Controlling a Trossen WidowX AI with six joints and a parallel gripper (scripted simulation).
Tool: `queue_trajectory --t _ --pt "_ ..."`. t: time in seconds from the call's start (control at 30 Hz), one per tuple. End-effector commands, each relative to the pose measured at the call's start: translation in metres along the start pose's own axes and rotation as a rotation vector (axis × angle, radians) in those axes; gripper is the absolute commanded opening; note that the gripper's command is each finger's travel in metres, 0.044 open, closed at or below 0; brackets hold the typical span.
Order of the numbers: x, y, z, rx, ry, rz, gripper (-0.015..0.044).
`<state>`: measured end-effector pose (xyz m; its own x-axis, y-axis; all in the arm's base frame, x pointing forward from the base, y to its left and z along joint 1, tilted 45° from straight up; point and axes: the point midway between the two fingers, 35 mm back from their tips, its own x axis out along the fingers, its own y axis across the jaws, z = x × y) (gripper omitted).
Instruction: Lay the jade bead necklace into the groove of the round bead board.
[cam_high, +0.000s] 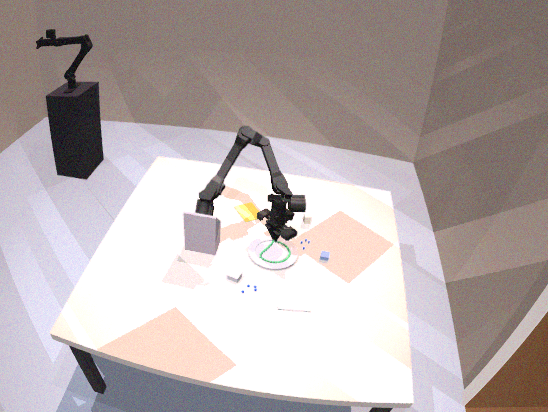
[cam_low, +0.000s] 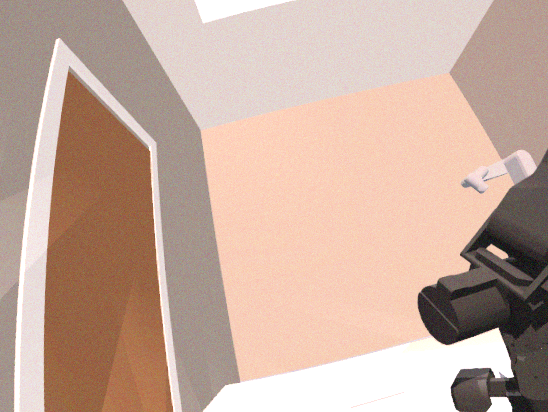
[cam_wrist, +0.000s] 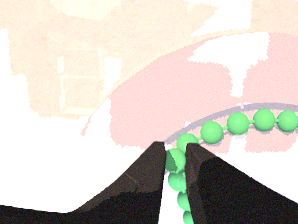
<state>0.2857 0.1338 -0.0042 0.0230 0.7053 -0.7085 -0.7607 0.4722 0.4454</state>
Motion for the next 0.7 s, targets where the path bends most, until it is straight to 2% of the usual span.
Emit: queue_trajectory --t 0.0,0.07,0.6,0.67 --pt "0.0023 0.0018 -0.0029 0.008 0.009 0.005 0.0" --pt "0.0023 0.0018 -0.0029 0.008 0.009 0.005 0.0" --pt "-0.0045 0.0016 -0.0026 0.007 0.008 0.004 0.042" --pt "-0.0033 0.0011 -0.0013 0.008 0.006 0.005 0.044"
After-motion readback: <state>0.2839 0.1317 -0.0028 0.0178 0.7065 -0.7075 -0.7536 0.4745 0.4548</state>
